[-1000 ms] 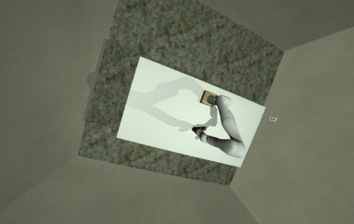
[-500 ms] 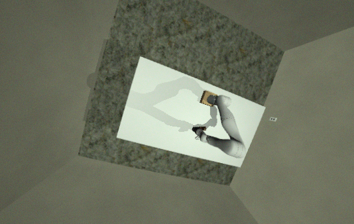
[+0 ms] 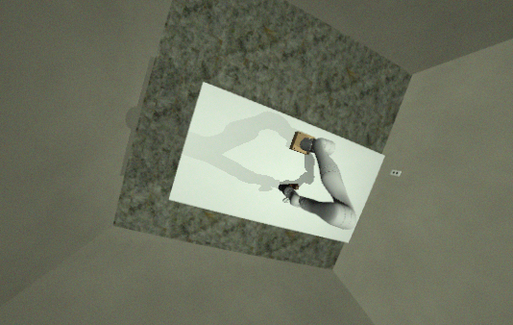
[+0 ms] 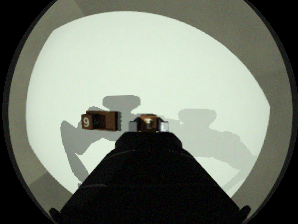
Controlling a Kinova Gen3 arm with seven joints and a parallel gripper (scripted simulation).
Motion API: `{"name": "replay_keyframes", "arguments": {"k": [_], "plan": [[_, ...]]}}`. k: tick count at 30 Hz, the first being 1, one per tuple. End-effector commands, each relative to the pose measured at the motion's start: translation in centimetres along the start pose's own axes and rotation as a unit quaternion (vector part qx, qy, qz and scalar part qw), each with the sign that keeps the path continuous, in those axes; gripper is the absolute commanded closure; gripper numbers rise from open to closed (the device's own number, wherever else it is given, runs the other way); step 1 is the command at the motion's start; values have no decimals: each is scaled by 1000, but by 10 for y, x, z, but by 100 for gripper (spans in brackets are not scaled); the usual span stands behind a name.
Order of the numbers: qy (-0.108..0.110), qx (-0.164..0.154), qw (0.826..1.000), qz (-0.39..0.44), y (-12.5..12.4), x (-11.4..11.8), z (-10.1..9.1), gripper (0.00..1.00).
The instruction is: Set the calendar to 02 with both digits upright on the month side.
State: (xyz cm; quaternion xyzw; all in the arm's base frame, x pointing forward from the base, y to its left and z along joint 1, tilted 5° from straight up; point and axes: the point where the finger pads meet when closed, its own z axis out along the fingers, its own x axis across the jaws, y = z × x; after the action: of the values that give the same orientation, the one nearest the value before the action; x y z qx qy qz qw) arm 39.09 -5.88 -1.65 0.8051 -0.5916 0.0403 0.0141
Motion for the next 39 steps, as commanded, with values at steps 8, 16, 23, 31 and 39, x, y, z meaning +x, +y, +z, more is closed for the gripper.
{"name": "replay_keyframes", "arguments": {"k": [8,16,23,31,39], "plan": [[0,1,1000,0,-1,0,0,40],[0,1,1000,0,-1,0,3,40],[0,1,1000,0,-1,0,3,40],[0,1,1000,0,-1,0,3,40],[0,1,1000,0,-1,0,3,40]]}}
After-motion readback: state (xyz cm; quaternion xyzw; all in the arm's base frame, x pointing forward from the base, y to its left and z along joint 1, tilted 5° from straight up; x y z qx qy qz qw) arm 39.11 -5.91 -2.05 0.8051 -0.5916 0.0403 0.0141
